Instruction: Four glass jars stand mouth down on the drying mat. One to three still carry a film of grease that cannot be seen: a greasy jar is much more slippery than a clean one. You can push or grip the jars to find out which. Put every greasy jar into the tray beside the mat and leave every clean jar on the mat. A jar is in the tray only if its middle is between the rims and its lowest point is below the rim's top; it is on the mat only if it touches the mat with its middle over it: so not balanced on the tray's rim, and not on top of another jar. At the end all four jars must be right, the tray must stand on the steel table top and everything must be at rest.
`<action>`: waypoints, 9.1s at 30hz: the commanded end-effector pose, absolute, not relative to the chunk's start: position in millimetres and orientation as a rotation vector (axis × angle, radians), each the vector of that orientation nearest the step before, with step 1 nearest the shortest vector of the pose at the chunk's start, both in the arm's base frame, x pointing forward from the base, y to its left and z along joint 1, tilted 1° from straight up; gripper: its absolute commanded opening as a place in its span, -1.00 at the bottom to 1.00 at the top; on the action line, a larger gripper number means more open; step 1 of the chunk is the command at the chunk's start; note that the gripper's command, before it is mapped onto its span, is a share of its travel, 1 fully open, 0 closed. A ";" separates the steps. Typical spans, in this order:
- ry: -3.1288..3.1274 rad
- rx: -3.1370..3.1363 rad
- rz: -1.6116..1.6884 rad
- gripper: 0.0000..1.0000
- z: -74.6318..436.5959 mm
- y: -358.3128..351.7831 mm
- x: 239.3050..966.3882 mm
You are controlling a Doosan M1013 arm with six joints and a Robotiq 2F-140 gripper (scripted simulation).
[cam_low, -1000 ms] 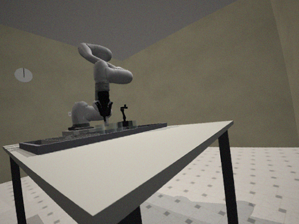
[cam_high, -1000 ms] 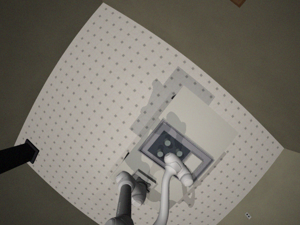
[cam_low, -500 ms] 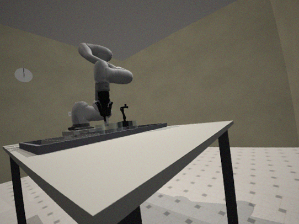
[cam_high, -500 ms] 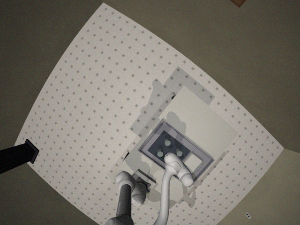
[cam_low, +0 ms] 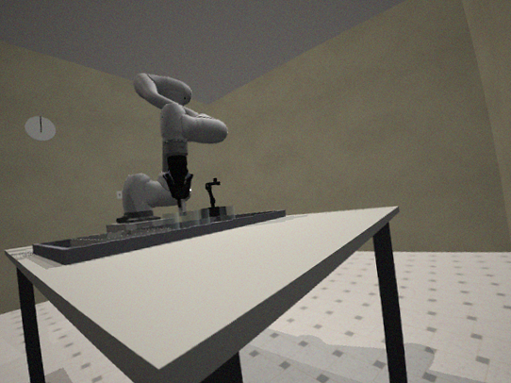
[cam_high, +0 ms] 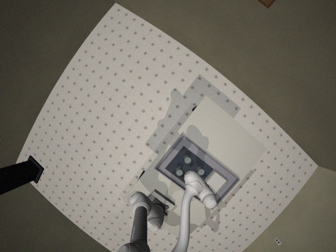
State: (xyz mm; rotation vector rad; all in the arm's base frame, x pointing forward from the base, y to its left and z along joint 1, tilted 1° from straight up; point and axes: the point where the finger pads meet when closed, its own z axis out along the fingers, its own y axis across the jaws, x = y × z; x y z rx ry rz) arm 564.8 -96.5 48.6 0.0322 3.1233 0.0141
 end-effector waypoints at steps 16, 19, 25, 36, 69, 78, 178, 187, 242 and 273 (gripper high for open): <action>3.123 0.032 0.014 -1.00 50.4 -96.6 567.0; 3.123 0.032 0.014 -1.00 50.7 -96.6 567.4; 3.123 0.032 0.014 -1.00 51.3 -96.6 568.2; 3.123 0.032 0.014 -1.00 52.3 -96.6 569.3; 3.123 0.032 0.014 -1.00 55.5 -96.7 573.1; 3.123 0.032 0.014 -1.00 56.5 -96.8 574.3; 3.123 0.032 0.014 -1.00 124.5 -80.9 547.6; 3.123 0.032 0.014 -1.00 125.1 -25.1 553.2; 3.123 0.032 0.014 -1.00 50.0 87.2 567.4; 3.123 0.032 0.014 -1.00 50.1 87.1 571.0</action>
